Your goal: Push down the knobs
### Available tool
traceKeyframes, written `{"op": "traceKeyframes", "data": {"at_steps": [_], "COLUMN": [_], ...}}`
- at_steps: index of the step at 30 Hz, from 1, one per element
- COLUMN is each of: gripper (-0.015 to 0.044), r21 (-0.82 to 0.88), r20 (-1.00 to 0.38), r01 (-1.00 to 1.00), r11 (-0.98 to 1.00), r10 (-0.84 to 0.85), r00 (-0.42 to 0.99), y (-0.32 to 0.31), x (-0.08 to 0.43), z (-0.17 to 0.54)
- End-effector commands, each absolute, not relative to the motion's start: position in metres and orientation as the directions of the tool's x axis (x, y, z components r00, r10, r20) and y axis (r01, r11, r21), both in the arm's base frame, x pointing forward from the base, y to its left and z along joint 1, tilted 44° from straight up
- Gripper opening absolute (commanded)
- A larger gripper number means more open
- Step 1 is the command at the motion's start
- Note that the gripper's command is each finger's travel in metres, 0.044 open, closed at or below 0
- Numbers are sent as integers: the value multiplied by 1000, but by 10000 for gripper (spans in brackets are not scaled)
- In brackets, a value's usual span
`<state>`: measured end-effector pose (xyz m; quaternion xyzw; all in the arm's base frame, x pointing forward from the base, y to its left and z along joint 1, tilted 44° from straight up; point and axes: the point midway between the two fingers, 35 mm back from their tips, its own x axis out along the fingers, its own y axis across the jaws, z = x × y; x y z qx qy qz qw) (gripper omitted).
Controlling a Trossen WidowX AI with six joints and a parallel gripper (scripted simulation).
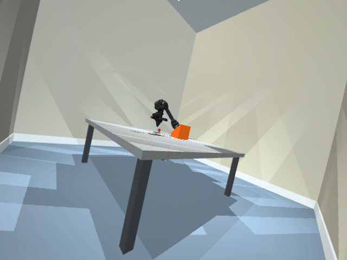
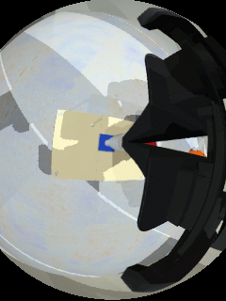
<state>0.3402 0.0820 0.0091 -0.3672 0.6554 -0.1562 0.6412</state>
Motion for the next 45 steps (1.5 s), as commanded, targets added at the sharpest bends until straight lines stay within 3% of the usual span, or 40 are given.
{"op": "traceKeyframes", "data": {"at_steps": [1,45], "gripper": [0,0], "r21": [-678,-678], "r20": [-724,-724], "r01": [-270,-270], "r11": [684,683], "r10": [-685,-685], "r00": [84,84], "y": [75,63], "x": [343,344], "z": [4,-8]}}
